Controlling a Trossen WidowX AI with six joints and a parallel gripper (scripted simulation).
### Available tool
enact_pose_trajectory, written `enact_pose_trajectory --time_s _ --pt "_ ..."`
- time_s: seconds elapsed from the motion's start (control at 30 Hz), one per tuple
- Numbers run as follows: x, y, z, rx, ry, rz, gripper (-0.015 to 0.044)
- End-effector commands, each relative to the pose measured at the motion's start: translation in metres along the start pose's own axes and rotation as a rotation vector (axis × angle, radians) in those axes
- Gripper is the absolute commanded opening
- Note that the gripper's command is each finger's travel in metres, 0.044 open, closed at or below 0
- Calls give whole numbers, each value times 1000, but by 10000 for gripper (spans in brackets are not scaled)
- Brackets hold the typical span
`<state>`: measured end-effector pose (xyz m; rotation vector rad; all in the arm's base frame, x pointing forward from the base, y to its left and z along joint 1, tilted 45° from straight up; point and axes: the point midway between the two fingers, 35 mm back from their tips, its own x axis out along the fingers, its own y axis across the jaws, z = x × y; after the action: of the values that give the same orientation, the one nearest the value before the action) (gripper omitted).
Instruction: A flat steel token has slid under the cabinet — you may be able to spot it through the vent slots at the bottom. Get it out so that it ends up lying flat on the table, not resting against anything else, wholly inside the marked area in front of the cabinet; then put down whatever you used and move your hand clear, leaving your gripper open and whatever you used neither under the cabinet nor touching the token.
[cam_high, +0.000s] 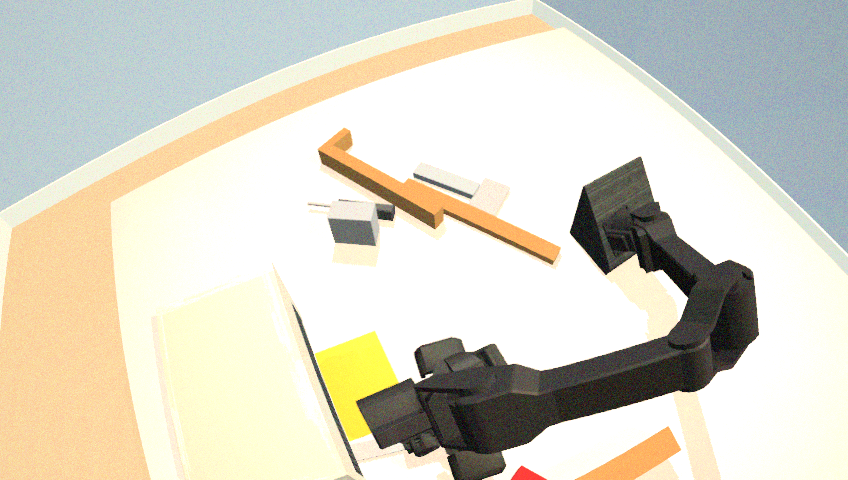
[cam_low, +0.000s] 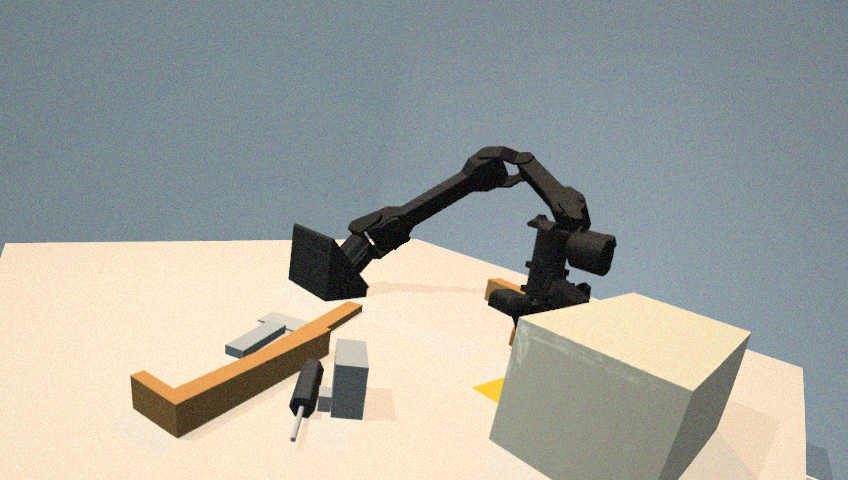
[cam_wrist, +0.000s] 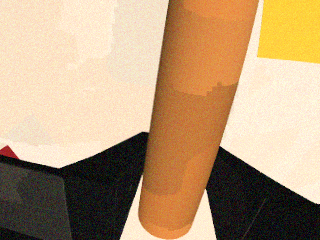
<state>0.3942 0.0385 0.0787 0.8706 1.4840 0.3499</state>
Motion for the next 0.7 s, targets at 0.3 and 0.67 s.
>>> enact_pose_trajectory --time_s 0.3,0.67 --pt "0 0 12 -4 -2 1 0" --pt "0 0 22 -4 -2 1 0"
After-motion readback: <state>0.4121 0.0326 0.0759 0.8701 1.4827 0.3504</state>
